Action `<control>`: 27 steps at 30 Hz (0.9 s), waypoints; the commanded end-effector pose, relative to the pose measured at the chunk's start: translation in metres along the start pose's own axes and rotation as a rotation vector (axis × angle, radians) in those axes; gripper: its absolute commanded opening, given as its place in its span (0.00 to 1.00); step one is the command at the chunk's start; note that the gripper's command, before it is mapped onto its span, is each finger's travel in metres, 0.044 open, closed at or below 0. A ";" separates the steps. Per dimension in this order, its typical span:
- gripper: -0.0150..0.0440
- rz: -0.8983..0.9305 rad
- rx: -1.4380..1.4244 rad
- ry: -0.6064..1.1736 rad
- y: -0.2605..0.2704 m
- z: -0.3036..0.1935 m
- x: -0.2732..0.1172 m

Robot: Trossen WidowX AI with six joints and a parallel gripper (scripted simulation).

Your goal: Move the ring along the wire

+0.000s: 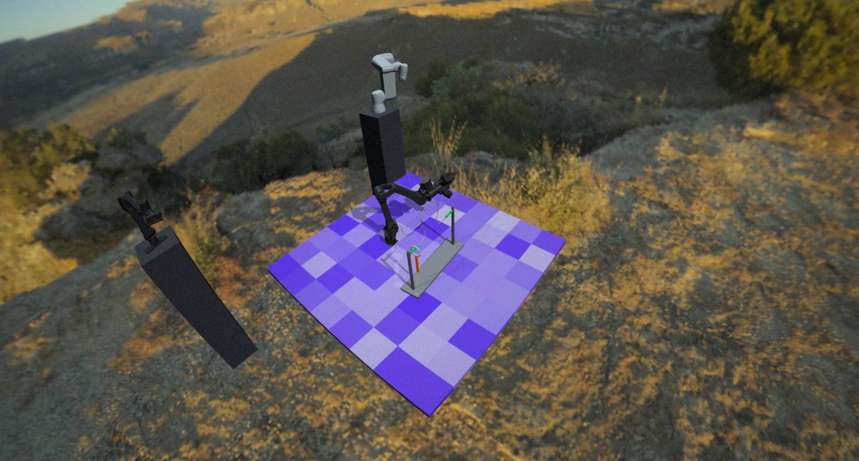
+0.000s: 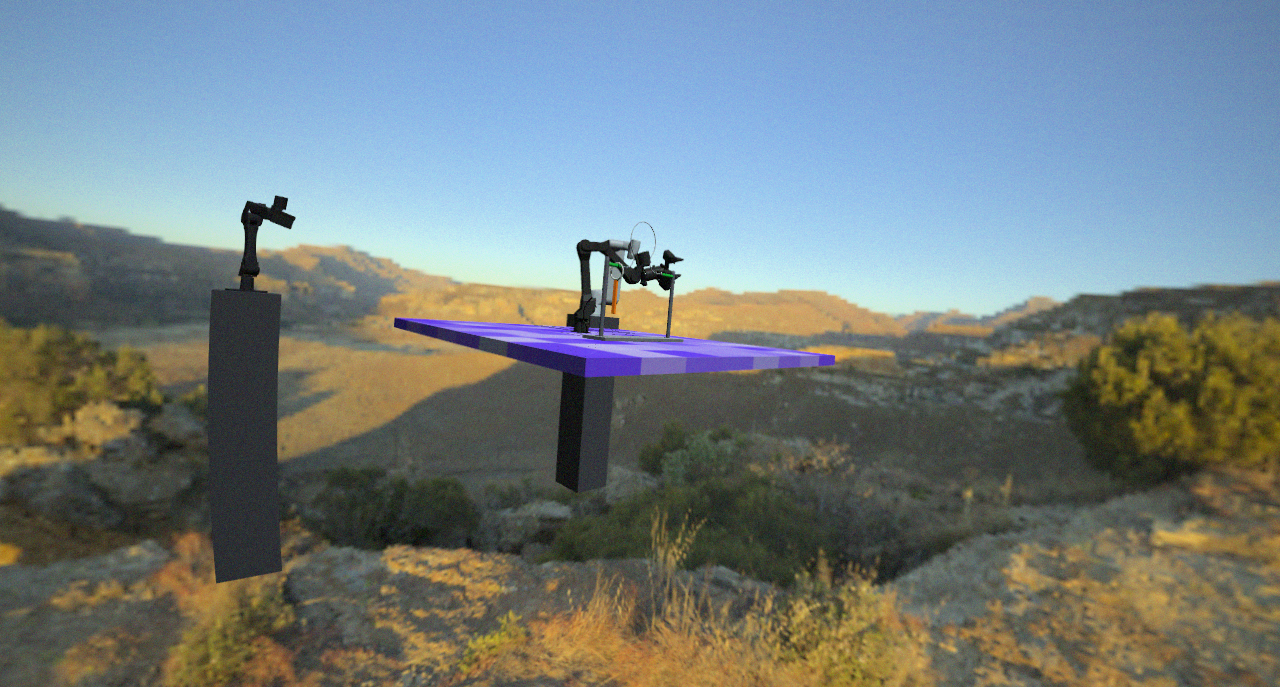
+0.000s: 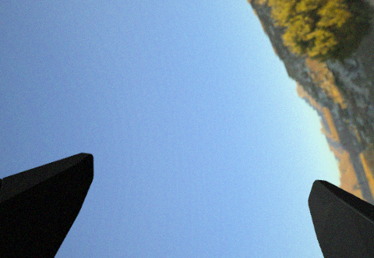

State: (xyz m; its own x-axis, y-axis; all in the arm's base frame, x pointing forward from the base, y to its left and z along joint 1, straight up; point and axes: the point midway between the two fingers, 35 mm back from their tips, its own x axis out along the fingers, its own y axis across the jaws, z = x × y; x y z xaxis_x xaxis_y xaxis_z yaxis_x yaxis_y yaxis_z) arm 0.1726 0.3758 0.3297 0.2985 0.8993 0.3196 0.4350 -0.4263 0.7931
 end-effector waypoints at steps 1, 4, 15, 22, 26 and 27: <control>0.89 -0.001 -0.002 -0.002 0.000 0.001 0.000; 0.75 -0.011 -0.033 -0.025 -0.001 0.011 -0.001; 0.53 0.031 -0.302 -0.126 0.044 0.042 -0.006; 0.53 0.075 -0.501 -0.198 0.087 0.052 -0.013; 0.53 0.096 -0.616 -0.244 0.112 0.057 -0.020; 0.53 0.101 -0.646 -0.256 0.118 0.058 -0.021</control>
State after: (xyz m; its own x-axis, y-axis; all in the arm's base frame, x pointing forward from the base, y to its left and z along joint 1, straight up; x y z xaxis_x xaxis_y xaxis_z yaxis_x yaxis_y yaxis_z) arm 0.2577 0.3168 0.3663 0.5095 0.8026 0.3102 -0.0640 -0.3242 0.9438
